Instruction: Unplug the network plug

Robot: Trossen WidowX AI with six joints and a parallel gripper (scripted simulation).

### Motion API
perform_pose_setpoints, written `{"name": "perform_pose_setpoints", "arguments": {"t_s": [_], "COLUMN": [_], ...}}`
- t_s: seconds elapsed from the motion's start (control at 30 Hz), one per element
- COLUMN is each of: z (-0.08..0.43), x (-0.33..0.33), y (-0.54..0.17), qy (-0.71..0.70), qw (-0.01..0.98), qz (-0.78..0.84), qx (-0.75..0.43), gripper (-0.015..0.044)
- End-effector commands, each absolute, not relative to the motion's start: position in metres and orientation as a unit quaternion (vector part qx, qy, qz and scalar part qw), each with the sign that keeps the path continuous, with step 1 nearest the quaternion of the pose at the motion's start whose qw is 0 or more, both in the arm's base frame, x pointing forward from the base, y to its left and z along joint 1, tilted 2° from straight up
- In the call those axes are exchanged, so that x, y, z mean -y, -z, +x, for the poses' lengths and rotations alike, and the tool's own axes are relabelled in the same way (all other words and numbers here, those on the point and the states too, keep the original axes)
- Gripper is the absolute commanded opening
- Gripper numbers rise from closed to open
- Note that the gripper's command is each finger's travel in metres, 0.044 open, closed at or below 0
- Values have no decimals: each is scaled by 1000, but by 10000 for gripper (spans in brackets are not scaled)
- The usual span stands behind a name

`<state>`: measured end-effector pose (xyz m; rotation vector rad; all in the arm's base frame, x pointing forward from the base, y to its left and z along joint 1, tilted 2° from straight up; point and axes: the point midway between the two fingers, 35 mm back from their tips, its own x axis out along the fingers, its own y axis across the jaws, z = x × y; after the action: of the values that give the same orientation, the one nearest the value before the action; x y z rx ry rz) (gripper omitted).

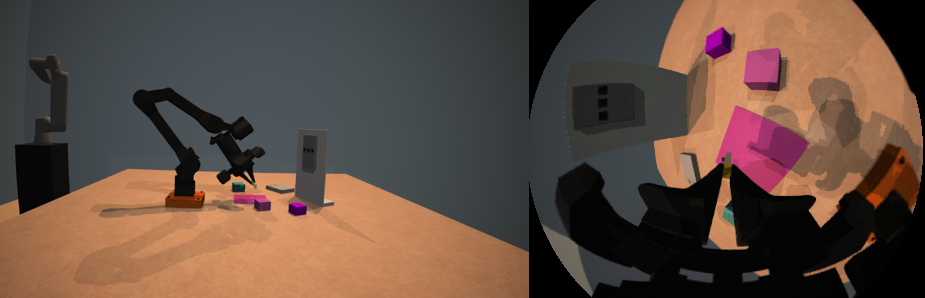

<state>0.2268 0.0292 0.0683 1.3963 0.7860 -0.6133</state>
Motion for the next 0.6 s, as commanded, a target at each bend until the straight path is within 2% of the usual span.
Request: {"name": "perform_pose_setpoints", "arguments": {"t_s": [0.0, 0.57], "z": [226, 225], "x": [-28, -28], "y": [-59, -35], "qy": [274, 274], "qw": [655, 655], "qz": [611, 611], "qx": [-350, -350], "gripper": [0, 0]}}
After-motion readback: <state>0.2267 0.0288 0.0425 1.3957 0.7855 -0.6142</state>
